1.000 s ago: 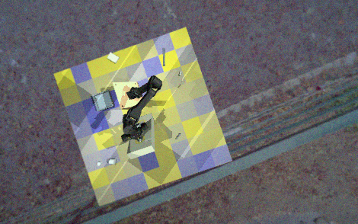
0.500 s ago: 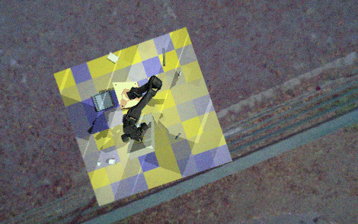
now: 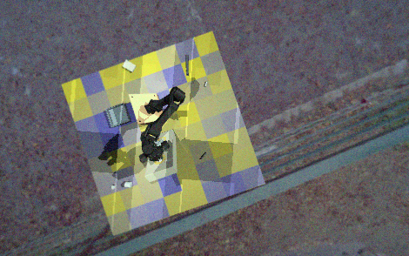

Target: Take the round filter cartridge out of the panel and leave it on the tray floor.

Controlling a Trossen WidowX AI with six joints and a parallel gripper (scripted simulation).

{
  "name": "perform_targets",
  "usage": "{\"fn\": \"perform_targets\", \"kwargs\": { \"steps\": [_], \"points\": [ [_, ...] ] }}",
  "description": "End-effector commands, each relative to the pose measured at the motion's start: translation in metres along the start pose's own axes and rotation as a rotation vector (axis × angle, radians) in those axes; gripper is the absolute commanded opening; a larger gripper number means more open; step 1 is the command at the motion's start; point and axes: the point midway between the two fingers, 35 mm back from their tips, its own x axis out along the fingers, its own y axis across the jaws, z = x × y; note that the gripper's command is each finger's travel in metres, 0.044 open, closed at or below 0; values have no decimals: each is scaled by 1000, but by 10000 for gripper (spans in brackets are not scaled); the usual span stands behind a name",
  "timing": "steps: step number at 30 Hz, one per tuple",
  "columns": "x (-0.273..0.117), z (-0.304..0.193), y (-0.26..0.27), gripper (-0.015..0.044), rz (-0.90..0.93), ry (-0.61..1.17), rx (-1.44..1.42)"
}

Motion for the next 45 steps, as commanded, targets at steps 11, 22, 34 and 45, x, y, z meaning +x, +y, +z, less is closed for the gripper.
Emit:
{"fn": "perform_targets", "kwargs": {
  "steps": [11, 22, 34, 45],
  "points": [
    [7, -2, -1, 96, -6, 5, 8],
    [3, 0, 0, 43, 0, -2, 2],
    [8, -2, -1, 0, -5, 3, 205],
    [11, -2, -1, 0, -7, 3, 584]
  ]
}}
